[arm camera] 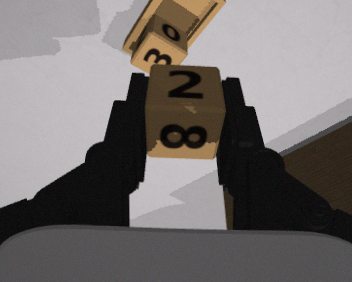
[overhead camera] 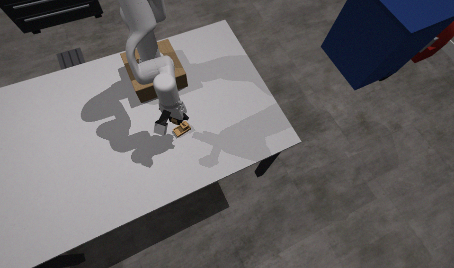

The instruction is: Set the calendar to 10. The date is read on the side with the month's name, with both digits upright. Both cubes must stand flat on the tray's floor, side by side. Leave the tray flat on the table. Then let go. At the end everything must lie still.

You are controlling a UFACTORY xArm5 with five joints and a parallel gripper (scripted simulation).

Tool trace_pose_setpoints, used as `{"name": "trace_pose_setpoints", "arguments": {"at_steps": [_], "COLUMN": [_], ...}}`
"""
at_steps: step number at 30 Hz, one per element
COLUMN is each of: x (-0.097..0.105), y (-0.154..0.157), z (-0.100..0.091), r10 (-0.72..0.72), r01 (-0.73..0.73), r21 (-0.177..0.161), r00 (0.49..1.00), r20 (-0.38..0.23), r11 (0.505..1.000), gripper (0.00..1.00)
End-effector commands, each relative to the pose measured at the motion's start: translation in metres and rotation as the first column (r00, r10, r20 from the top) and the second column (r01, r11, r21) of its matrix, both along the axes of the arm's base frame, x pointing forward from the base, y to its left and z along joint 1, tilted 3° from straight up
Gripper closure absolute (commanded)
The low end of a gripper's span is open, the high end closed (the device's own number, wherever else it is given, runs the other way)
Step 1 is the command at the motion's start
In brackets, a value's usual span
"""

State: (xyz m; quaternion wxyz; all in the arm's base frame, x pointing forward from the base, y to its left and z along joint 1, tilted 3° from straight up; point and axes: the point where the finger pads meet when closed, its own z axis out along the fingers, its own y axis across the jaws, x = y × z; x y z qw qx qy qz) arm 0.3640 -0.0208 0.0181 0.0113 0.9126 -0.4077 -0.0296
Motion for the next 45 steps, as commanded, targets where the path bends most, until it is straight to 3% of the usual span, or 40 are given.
{"name": "trace_pose_setpoints", "arguments": {"at_steps": [1, 4, 8, 18, 45], "x": [0.0014, 0.0014, 0.0014, 0.0014, 0.0009], "y": [-0.0001, -0.0001, -0.0001, -0.0002, 0.0002], "z": [0.001, 0.001, 0.001, 0.0011, -0.0054], "r10": [-0.149, -0.284, -0.326, -0.513, -0.522], "r01": [0.149, 0.284, 0.326, 0.513, 0.522], "r21": [-0.009, -0.017, -0.02, -0.031, -0.032], "r00": [0.989, 0.959, 0.946, 0.858, 0.853], "r20": [0.004, 0.005, 0.005, 0.01, 0.011], "r11": [0.989, 0.959, 0.945, 0.858, 0.852], "gripper": [0.71, 0.71, 0.71, 0.71, 0.71]}}
